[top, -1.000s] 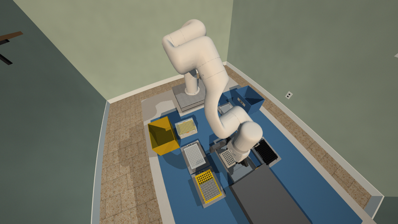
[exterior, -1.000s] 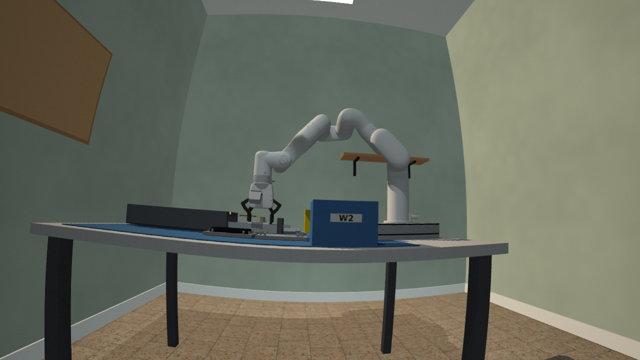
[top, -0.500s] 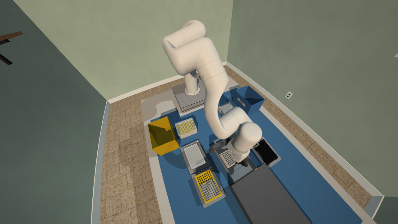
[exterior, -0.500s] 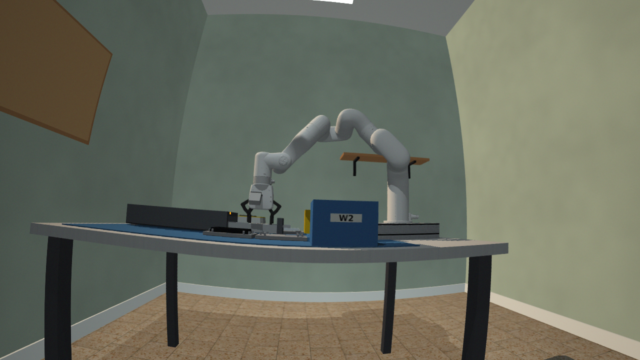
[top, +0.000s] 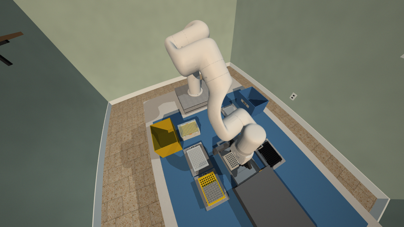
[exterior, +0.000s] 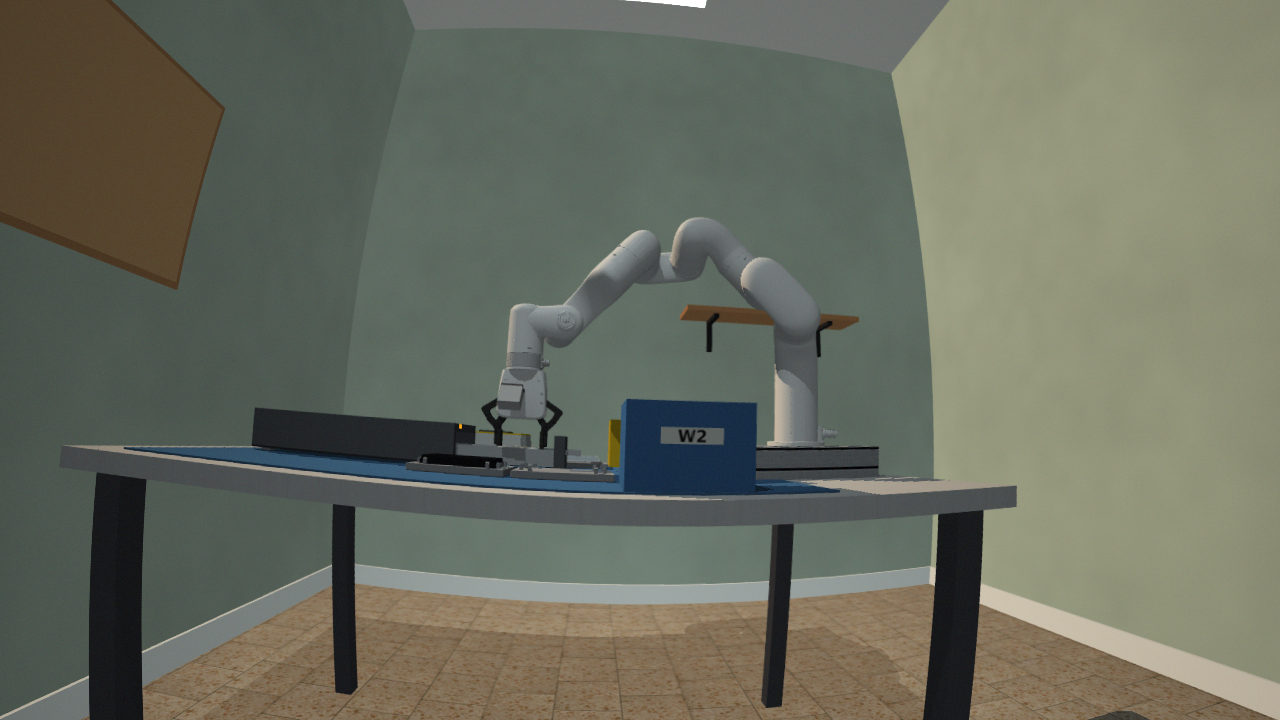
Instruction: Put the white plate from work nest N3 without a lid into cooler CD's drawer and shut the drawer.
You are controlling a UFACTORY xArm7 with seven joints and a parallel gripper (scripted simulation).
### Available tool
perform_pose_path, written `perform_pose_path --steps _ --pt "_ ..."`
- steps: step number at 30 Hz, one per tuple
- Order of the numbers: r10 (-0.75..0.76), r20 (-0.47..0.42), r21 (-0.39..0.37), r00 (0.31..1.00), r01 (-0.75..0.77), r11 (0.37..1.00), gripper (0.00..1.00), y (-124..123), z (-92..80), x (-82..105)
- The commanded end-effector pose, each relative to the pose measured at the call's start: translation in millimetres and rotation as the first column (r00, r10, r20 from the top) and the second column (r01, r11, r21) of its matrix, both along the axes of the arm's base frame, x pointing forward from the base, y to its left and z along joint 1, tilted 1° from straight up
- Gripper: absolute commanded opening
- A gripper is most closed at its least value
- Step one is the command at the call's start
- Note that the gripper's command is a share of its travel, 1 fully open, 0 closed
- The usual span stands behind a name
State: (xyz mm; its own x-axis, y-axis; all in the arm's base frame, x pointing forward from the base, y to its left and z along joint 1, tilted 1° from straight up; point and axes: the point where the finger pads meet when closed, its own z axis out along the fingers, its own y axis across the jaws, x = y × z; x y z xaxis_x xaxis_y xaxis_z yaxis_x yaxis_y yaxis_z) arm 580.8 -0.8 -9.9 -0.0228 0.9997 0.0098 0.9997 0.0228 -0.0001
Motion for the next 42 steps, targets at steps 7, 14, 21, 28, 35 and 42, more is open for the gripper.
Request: perform_pose_path --steps 7,14,21,28,35,42 --pt "0.0 0.005 0.0 1.0 0.0 1.0 0.0 0 2.2 1.8" --pt "0.0 0.005 0.0 1.0 0.0 1.0 0.0 0 2.2 1.8" --pt "0.0 0.005 0.0 1.0 0.0 1.0 0.0 0 2.2 1.8" --pt "0.0 0.005 0.0 1.0 0.0 1.0 0.0 0 -0.4 1.7" --pt "0.0 0.005 0.0 1.0 0.0 1.0 0.0 0 -5.1 1.7" --pt "0.0 0.005 0.0 1.0 0.0 1.0 0.0 0 -8.4 1.8"
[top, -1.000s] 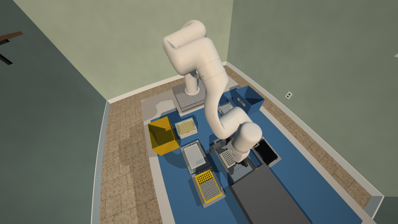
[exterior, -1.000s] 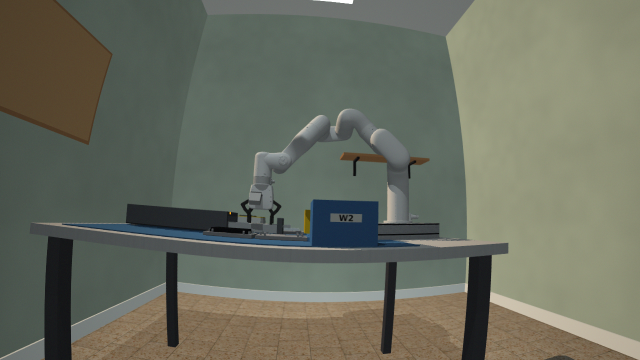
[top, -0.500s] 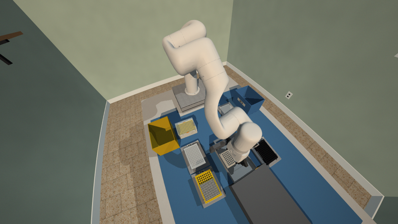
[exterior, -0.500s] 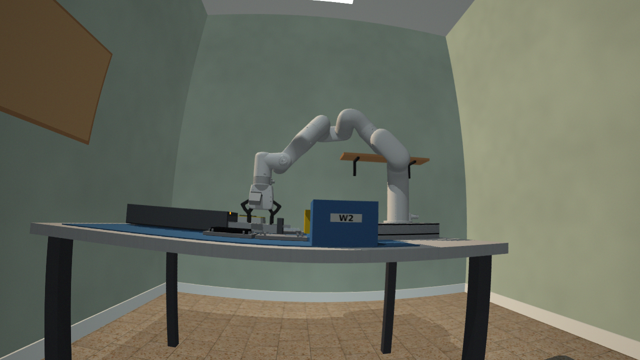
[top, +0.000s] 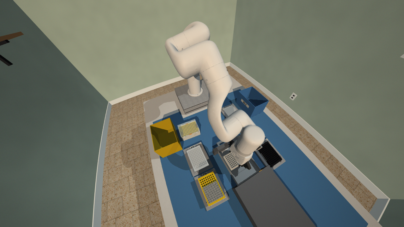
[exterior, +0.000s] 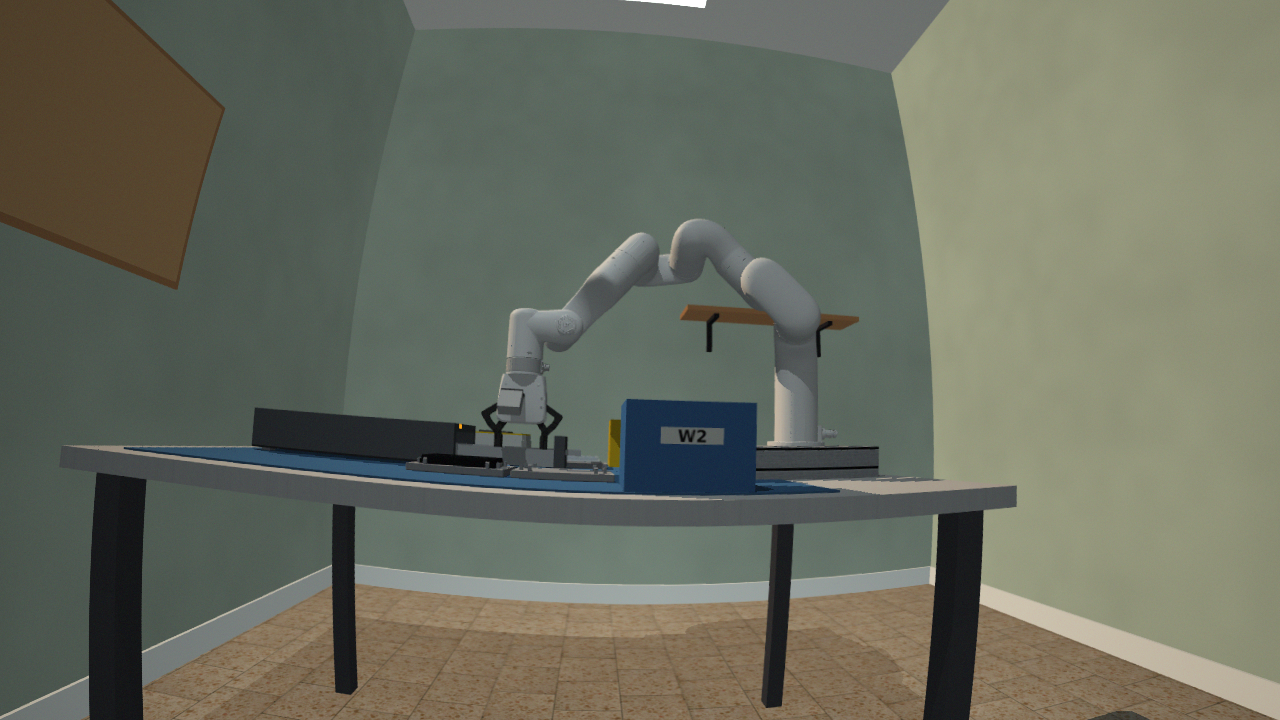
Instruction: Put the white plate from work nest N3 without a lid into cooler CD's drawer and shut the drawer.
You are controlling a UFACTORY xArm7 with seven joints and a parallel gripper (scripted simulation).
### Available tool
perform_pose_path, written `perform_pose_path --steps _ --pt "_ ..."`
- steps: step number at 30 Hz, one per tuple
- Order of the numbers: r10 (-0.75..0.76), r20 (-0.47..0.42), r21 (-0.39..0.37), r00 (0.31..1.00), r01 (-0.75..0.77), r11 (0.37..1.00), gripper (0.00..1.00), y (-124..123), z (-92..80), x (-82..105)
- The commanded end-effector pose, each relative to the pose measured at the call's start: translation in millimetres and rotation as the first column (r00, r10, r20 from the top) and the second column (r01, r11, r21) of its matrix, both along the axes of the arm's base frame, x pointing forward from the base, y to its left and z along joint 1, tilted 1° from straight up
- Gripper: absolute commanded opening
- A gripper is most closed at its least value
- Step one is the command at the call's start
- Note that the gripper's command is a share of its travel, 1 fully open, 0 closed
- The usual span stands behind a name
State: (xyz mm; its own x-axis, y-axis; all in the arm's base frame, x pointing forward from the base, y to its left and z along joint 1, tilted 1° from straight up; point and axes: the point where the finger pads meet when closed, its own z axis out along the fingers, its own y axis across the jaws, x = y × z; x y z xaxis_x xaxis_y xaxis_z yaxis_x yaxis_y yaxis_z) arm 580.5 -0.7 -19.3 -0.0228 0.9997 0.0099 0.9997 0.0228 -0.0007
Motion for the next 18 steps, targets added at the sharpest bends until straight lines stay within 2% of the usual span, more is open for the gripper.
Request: perform_pose_path --steps 1,18 --pt "0.0 0.006 0.0 1.0 0.0 1.0 0.0 0.1 0.3 2.1" --pt "0.0 0.006 0.0 1.0 0.0 1.0 0.0 0.1 -3.4 2.2"
